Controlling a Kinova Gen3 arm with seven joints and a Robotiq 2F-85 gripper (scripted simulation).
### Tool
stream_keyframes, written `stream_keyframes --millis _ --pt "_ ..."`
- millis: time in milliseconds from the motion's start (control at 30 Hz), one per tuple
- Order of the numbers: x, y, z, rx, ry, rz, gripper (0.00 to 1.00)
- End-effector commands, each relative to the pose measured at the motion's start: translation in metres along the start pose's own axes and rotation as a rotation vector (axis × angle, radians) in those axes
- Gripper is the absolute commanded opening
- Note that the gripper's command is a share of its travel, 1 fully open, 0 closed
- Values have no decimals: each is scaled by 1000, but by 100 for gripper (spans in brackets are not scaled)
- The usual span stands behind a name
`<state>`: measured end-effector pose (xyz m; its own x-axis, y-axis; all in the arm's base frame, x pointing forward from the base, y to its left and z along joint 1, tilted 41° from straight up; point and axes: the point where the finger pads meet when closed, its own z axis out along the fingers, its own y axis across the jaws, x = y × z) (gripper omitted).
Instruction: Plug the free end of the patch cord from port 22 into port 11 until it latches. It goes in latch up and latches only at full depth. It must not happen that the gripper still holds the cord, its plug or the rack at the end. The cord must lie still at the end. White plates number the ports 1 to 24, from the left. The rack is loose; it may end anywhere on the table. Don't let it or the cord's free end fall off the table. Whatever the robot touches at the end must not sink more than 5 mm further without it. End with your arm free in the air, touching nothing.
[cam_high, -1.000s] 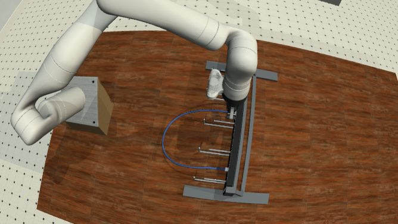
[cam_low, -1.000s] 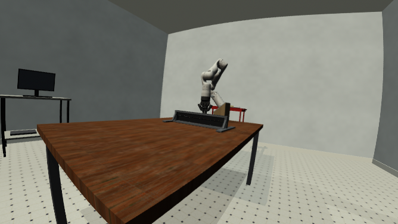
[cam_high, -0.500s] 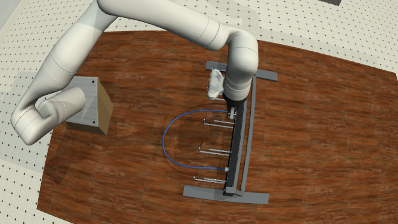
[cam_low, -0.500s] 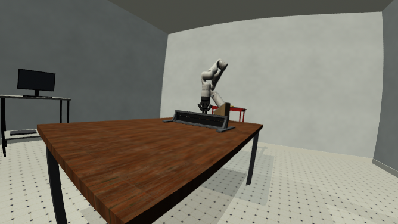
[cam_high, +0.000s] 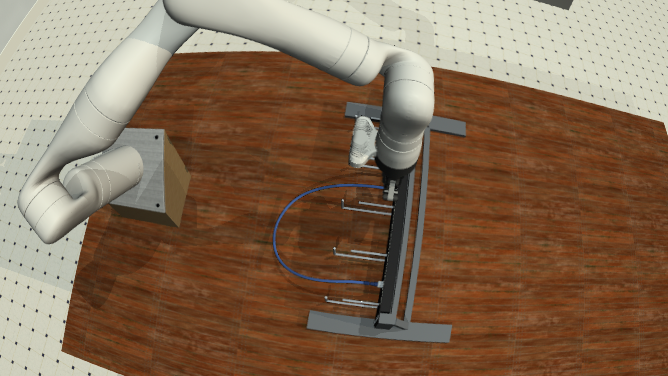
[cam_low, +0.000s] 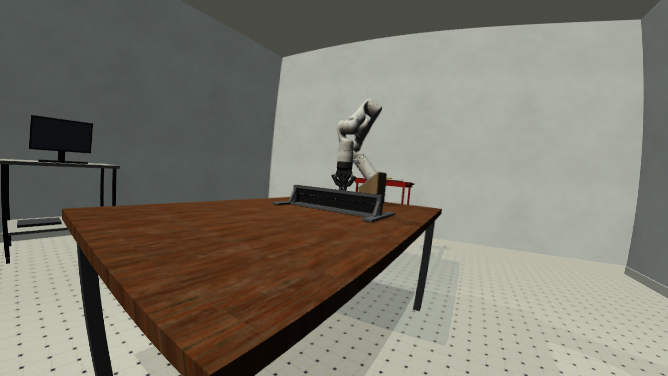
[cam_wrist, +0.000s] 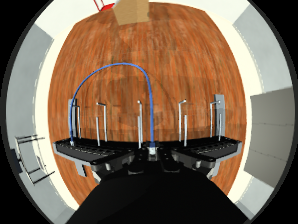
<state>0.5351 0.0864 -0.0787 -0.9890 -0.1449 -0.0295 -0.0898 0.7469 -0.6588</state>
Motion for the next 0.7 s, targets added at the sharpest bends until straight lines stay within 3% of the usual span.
stream_keyframes --millis 0,300,333,667 --pt "-3 0 -2 -1 -8 1 0" --pt "-3 0 -2 -1 -8 1 0" --pt "0 0 -1 -1 -2 0 37" --pt "0 0 -2 -1 -2 0 37"
